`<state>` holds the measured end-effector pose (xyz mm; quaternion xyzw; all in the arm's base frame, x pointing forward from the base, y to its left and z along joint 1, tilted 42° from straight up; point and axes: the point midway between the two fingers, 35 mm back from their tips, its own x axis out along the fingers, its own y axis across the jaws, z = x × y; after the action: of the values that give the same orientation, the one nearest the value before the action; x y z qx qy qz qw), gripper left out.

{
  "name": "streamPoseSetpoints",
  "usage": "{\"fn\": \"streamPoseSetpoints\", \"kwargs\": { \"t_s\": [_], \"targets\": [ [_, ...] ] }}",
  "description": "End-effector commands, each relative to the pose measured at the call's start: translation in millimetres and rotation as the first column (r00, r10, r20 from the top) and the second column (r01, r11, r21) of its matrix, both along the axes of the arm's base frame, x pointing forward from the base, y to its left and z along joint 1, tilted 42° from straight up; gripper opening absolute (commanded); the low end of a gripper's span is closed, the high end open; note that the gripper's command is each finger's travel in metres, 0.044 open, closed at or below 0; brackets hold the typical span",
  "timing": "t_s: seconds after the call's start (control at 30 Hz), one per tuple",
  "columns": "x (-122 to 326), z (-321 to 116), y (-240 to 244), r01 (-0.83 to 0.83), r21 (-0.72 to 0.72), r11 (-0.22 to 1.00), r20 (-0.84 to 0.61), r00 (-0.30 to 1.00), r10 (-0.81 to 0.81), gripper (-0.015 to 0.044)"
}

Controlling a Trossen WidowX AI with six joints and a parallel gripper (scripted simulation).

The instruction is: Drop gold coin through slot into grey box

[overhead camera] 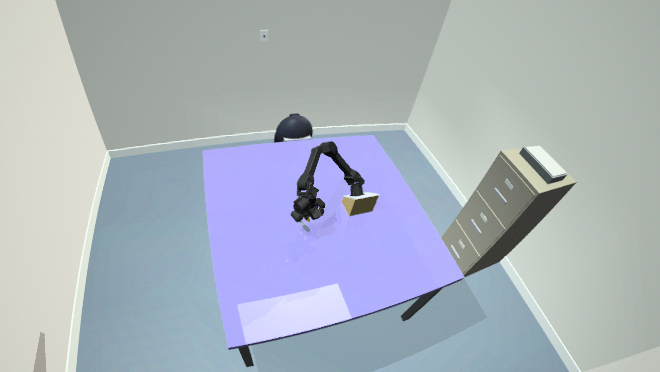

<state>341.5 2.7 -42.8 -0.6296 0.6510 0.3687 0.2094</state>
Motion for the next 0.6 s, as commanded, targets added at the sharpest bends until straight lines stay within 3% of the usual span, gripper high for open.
{"fn": "streamPoseSetpoints", "kwargs": {
  "t_s": [0.0,0.57],
  "targets": [
    [5,14,11,0.001,0.011,1.0,0.021,1.0,-0.001,0.0],
    [5,31,25,0.04,0.006,0.999,0.055,0.998,-0.04,0.0]
  ]
}}
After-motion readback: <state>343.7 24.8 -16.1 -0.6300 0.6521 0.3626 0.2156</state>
